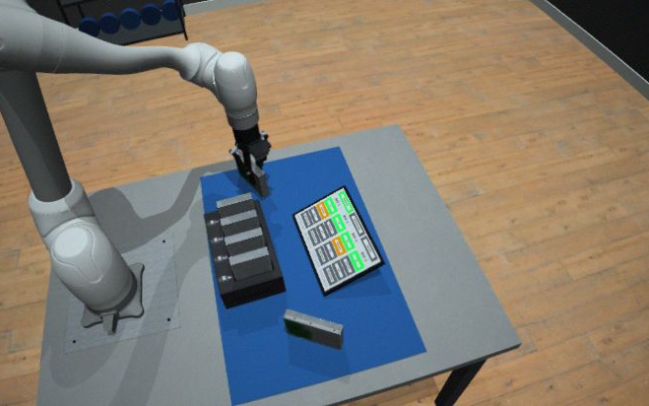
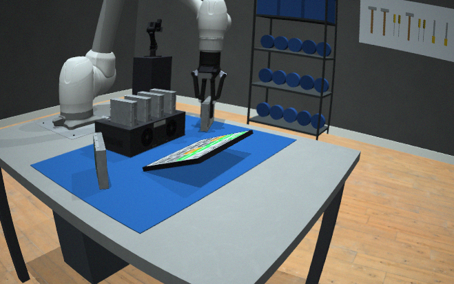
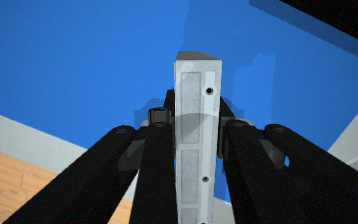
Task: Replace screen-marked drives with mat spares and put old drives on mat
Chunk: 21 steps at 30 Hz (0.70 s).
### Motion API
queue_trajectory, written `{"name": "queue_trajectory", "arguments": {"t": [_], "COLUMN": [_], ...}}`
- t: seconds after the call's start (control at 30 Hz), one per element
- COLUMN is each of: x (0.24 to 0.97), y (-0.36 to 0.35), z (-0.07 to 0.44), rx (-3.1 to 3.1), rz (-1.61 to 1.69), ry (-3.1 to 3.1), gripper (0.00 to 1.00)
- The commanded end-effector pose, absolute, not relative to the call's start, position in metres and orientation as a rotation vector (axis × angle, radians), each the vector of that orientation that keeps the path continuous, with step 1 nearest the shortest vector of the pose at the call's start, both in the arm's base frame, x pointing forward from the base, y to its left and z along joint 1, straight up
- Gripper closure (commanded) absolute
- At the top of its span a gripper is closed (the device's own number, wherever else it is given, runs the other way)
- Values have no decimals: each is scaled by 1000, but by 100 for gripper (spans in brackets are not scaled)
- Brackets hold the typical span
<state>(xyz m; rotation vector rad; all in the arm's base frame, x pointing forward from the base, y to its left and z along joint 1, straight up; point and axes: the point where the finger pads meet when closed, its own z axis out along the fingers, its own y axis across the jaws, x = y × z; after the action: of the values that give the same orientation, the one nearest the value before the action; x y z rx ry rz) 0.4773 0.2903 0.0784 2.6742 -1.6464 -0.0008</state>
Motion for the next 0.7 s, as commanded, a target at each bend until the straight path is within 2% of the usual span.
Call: {"name": "queue_trajectory", "arguments": {"t": [0.0, 0.67], "x": [478, 478], "y": [291, 291], "z": [80, 98], "rx": [2675, 2675], "rz": [0, 0], "ry": [-1647, -1647], "gripper": [90, 90]}}
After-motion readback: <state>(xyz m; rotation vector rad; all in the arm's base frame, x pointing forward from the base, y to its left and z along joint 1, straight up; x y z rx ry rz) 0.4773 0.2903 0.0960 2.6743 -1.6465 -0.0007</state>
